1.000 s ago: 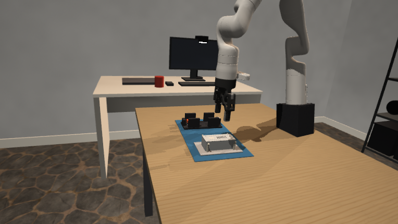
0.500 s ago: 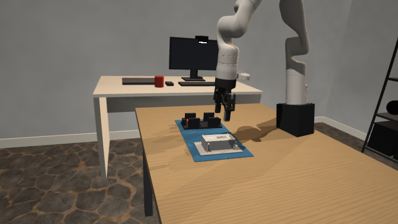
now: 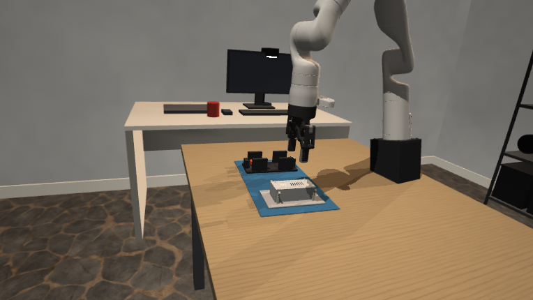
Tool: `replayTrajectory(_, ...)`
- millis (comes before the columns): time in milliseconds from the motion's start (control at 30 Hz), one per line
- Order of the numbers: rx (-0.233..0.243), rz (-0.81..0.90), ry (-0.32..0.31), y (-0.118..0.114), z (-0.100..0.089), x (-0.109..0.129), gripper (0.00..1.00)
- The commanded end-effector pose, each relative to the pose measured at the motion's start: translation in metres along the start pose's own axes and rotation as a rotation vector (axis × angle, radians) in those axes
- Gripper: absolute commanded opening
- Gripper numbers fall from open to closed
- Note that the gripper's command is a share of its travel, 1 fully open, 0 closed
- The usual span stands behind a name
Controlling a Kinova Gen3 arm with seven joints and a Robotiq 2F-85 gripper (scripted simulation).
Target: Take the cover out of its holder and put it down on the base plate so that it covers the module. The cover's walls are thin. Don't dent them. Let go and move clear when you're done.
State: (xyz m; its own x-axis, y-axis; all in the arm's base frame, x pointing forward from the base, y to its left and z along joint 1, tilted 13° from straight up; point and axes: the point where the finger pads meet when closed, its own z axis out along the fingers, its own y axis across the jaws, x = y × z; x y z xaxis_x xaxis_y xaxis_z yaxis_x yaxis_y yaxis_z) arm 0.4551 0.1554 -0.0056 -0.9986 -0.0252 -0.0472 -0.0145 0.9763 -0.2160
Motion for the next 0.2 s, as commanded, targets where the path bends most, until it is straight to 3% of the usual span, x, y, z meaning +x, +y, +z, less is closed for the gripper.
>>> replayTrajectory(0,-0.001,0.0,-0.002,0.0003,-0.0008,-0.0006,1.0)
replayTrajectory(167,-0.001,0.0,-0.002,0.0003,-0.0008,-0.0006,1.0)
